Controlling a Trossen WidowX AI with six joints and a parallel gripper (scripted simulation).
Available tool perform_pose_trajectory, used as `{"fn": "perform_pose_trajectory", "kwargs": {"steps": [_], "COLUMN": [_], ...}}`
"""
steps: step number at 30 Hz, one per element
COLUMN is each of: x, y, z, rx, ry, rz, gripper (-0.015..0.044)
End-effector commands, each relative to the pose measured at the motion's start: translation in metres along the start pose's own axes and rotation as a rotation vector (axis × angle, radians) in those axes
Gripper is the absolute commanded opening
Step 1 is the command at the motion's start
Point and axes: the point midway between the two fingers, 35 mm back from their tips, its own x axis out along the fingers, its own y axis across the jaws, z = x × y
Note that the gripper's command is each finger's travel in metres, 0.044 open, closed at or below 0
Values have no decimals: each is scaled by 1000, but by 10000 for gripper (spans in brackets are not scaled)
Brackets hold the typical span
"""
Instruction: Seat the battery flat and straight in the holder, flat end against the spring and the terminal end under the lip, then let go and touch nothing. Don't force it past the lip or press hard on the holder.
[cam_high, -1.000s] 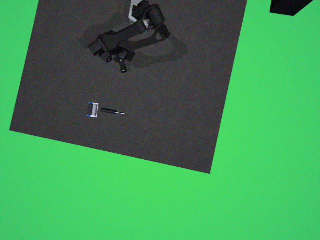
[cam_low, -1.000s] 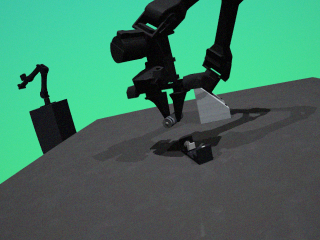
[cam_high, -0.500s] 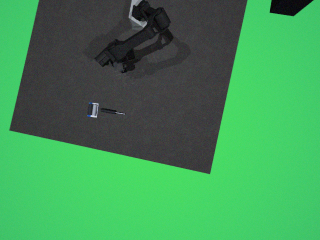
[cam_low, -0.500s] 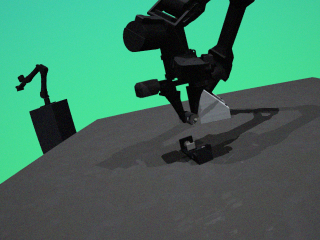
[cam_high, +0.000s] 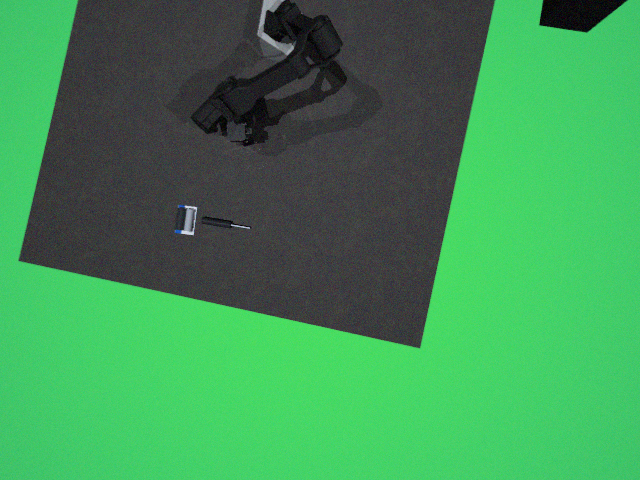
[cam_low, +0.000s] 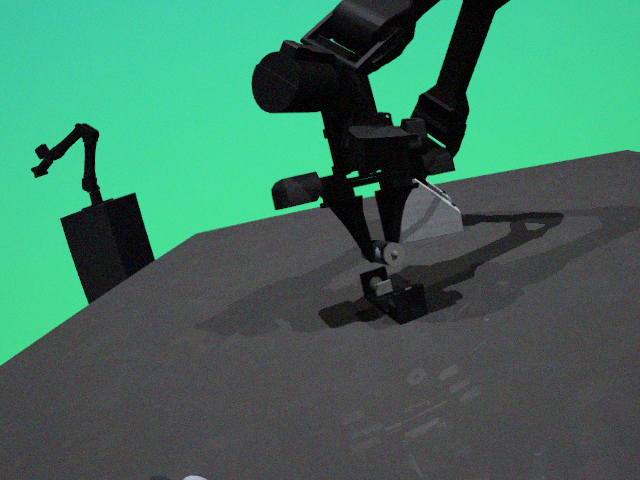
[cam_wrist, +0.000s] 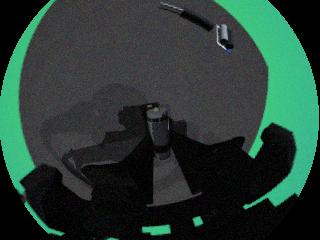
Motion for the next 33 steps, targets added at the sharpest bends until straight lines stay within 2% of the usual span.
{"fn": "perform_pose_trajectory", "kwargs": {"steps": [1, 33], "x": [8, 30], "y": [3, 3], "z": [-1, -7], "rx": [9, 26], "ry": [-43, -260], "rz": [3, -27], "gripper": [76, 76]}}
